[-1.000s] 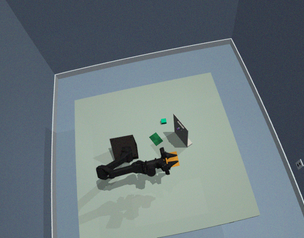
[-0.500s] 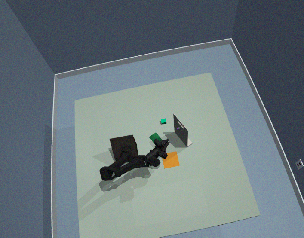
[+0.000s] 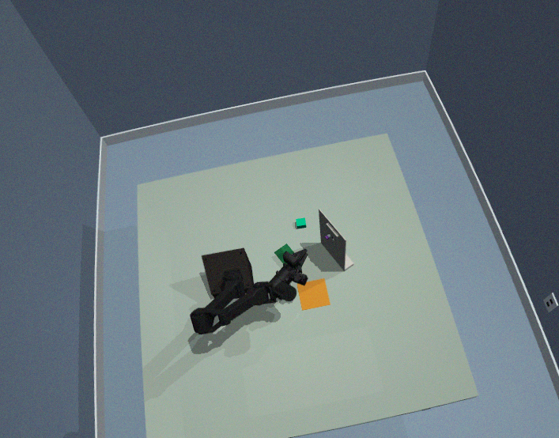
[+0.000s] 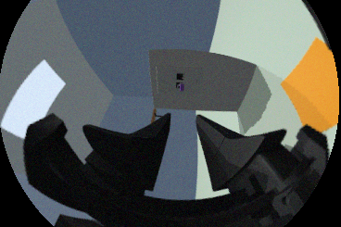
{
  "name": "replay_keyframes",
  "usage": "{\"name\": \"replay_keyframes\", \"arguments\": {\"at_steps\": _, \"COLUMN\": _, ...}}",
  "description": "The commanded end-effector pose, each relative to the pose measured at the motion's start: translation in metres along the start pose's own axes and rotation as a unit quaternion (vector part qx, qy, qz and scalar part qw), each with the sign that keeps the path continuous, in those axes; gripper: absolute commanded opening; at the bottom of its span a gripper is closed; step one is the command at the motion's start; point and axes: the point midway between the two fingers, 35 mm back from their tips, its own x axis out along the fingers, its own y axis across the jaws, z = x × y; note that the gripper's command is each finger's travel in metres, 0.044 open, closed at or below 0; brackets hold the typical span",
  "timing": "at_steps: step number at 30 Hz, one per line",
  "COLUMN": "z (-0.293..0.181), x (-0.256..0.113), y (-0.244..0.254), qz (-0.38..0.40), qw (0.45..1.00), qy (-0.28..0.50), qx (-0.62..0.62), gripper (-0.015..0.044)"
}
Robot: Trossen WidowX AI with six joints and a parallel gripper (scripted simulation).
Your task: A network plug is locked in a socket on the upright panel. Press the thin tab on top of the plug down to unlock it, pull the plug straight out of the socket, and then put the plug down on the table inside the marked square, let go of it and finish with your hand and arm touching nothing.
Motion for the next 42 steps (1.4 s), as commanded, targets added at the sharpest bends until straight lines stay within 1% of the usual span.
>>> {"name": "replay_keyframes", "arguments": {"at_steps": 1, "z": 0.003, "x": 0.009, "y": 0.000, "qz": -0.001, "qw": 1.000, "qy": 0.001, "qx": 0.003, "gripper": 0.0156}}
{"name": "replay_keyframes", "arguments": {"at_steps": 15, "z": 0.010, "x": 0.045, "y": -0.001, "qz": 0.000, "qw": 1.000, "qy": 0.000, "qx": 0.003, "gripper": 0.0156}}
{"name": "replay_keyframes", "arguments": {"at_steps": 42, "z": 0.019, "x": 0.073, "y": 0.000, "qz": 0.000, "qw": 1.000, "qy": 0.000, "qx": 0.002, "gripper": 0.0156}}
